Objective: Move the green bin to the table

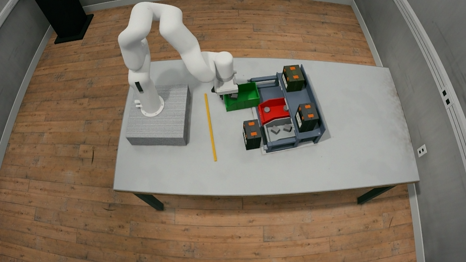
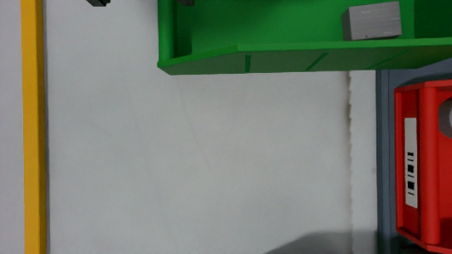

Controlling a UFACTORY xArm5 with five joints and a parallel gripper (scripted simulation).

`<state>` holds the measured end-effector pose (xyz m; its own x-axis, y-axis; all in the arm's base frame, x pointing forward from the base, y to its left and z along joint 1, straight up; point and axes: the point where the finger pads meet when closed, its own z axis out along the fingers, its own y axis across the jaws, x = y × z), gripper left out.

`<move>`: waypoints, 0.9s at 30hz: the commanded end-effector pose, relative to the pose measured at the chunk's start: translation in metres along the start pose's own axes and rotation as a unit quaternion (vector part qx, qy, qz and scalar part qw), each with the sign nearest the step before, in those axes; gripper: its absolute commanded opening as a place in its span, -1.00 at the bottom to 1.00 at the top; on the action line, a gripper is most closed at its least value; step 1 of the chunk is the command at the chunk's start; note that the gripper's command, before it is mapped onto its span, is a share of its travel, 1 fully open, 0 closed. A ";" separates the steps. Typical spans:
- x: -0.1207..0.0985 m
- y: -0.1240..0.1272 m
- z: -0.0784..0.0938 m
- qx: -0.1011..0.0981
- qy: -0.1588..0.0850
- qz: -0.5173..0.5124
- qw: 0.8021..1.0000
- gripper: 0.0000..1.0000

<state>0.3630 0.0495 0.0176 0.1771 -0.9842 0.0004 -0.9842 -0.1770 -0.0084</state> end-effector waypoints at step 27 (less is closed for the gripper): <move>-0.005 -0.049 -0.014 0.002 0.000 0.000 1.000 -0.32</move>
<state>0.4013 0.0611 0.0290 0.1771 -0.9842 0.0003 -0.9842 -0.1771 -0.0093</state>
